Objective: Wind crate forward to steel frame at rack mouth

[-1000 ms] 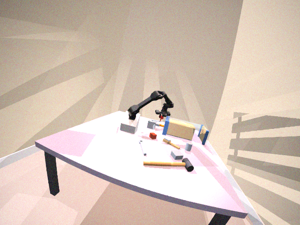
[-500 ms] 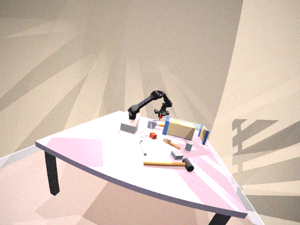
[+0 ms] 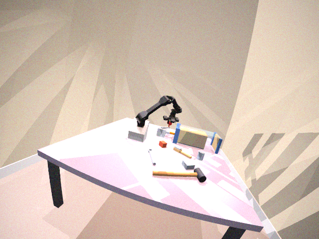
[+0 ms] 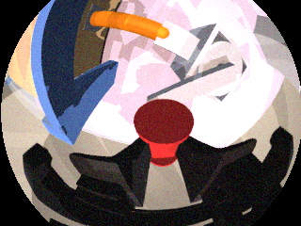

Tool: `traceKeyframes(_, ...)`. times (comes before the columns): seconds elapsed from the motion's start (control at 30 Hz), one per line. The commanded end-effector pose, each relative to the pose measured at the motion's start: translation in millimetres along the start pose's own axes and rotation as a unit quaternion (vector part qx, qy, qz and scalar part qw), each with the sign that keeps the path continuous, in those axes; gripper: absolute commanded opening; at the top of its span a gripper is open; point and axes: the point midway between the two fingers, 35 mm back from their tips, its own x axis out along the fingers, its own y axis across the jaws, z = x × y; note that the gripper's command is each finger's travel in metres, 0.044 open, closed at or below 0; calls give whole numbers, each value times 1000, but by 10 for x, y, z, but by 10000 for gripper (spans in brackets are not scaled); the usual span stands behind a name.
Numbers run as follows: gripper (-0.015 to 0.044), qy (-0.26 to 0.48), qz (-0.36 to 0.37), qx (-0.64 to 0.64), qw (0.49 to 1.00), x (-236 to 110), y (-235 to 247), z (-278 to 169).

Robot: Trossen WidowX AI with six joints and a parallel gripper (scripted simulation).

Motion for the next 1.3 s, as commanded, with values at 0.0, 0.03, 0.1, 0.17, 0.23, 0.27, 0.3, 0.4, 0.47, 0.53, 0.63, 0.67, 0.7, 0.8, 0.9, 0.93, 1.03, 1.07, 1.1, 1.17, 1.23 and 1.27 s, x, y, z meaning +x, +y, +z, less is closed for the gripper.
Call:
traceKeyframes(0.0,0,9,-10,-10,1000,87,-127,-165)
traceKeyframes(0.03,0,9,-11,-10,1000,90,-134,-174)
traceKeyframes(0.1,0,9,-11,-10,1000,99,-155,-196)
traceKeyframes(0.17,0,10,-11,-10,1000,108,-176,-217)
traceKeyframes(0.23,0,10,-11,-10,1000,116,-197,-237)
traceKeyframes(0.27,0,10,-11,-10,1000,121,-211,-249)
traceKeyframes(0.3,0,10,-11,-10,1000,124,-220,-257)
traceKeyframes(0.4,0,10,-11,-10,1000,137,-257,-287)
traceKeyframes(0.47,0,10,-11,-10,1000,144,-281,-306)
traceKeyframes(0.53,0,10,-11,-10,1000,151,-305,-323)
traceKeyframes(0.63,0,10,-11,-10,1000,161,-340,-346)
traceKeyframes(0.67,0,10,-11,-10,1000,164,-356,-356)
traceKeyframes(0.7,0,10,-11,-10,1000,167,-366,-362)
traceKeyframes(0.8,0,10,-11,-10,1000,177,-409,-386)
traceKeyframes(0.9,0,11,-11,-10,1000,184,-446,-406)
traceKeyframes(0.93,0,11,-11,-10,1000,188,-463,-414)
traceKeyframes(1.03,0,11,-11,-10,1000,194,-502,-431)
traceKeyframes(1.07,0,11,-12,-10,1000,197,-519,-438)
traceKeyframes(1.1,0,11,-12,-10,1000,199,-530,-442)
traceKeyframes(1.17,0,11,-12,-10,1000,203,-559,-453)
traceKeyframes(1.23,0,11,-12,-11,1000,207,-588,-463)
traceKeyframes(1.27,0,11,-12,-11,1000,209,-606,-468)
